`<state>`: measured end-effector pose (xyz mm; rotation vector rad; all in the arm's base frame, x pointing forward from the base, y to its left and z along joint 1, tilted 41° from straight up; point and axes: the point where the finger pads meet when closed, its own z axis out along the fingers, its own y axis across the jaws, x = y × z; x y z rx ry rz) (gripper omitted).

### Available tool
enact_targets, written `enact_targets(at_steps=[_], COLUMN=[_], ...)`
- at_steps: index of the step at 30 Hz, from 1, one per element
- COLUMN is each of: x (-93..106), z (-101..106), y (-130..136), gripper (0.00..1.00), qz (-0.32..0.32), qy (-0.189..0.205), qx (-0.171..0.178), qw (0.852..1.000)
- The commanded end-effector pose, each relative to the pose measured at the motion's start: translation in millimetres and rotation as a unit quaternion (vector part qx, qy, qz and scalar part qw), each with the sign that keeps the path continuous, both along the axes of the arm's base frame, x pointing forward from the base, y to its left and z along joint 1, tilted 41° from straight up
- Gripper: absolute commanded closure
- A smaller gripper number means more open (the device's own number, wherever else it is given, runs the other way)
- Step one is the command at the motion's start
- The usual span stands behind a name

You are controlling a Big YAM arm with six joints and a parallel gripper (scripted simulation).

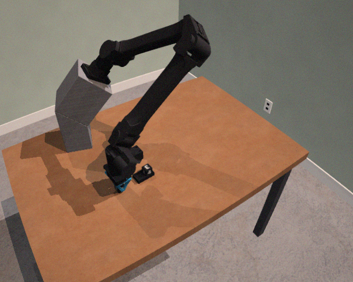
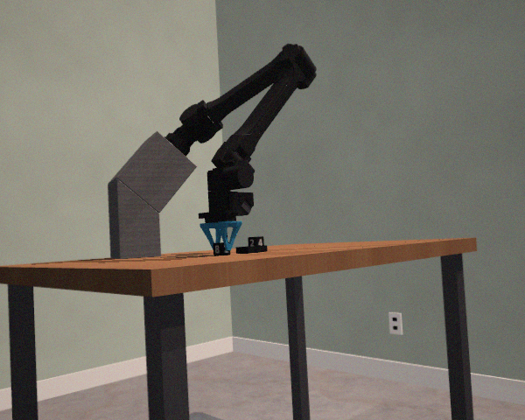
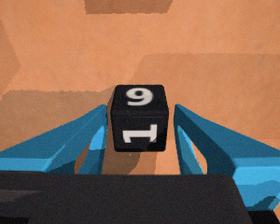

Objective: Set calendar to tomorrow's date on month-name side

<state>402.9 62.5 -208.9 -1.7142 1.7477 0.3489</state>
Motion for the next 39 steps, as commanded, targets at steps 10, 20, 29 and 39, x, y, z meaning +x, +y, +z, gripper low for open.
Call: enact_targets(at_steps=[10, 20, 29, 39], x=[1.3, 1.3, 1.3, 1.3], z=[0.6, 0.6, 0.6, 0.6], y=[5.3, 5.3, 5.3, 5.3], gripper=[0.53, 0.53, 0.73, 0.73], qz=[0.004, 0.004, 0.004, 0.004], qy=[-0.005, -0.005, -0.005, -0.005], qx=[-0.001, -0.001, -0.001, -0.001], qw=[1.0, 1.0, 1.0, 1.0])
